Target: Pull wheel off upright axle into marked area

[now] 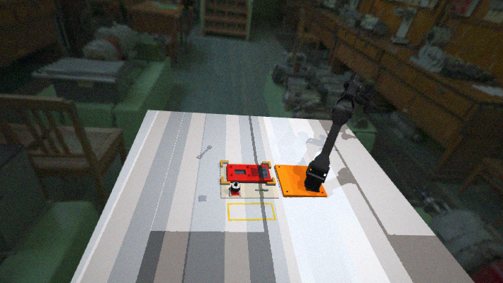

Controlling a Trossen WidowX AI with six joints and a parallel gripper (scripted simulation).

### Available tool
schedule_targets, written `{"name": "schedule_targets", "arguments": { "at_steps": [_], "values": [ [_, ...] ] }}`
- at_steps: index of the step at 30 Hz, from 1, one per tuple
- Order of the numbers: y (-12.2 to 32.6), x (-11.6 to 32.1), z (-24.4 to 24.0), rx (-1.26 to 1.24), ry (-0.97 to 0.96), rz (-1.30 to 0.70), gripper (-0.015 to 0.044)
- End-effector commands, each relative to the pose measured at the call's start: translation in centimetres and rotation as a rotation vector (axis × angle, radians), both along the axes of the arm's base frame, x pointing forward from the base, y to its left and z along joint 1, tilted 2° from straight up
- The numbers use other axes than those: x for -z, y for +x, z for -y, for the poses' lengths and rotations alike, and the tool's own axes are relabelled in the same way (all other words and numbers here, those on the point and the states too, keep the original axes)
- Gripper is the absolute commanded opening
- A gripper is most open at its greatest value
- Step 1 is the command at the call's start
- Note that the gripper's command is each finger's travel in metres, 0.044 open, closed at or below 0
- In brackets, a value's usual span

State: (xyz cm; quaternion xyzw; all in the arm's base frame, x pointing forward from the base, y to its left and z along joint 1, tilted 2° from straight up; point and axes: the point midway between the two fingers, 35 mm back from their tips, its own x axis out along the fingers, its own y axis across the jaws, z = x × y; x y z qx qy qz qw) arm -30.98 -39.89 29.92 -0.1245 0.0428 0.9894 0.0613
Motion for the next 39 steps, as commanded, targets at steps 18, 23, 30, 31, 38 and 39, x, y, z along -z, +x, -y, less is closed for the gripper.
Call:
{"name": "schedule_targets", "arguments": {
  "at_steps": [18, 23, 30, 31, 38, 39],
  "values": [
    [25.4, 4.8, 8.5, -0.777, 0.362, 0.213, 0.0300],
    [34.3, 6.4, 8.0, -1.016, 0.482, 0.249, 0.0300],
    [46.1, 8.7, 4.3, -1.341, 0.663, 0.282, 0.0300],
    [47.8, 9.0, 3.5, -1.388, 0.693, 0.283, 0.0300],
    [57.9, 11.1, -3.9, -1.707, 0.911, 0.274, 0.0300],
    [59.2, 11.4, -5.1, -1.751, 0.944, 0.270, 0.0300]
  ]
}}
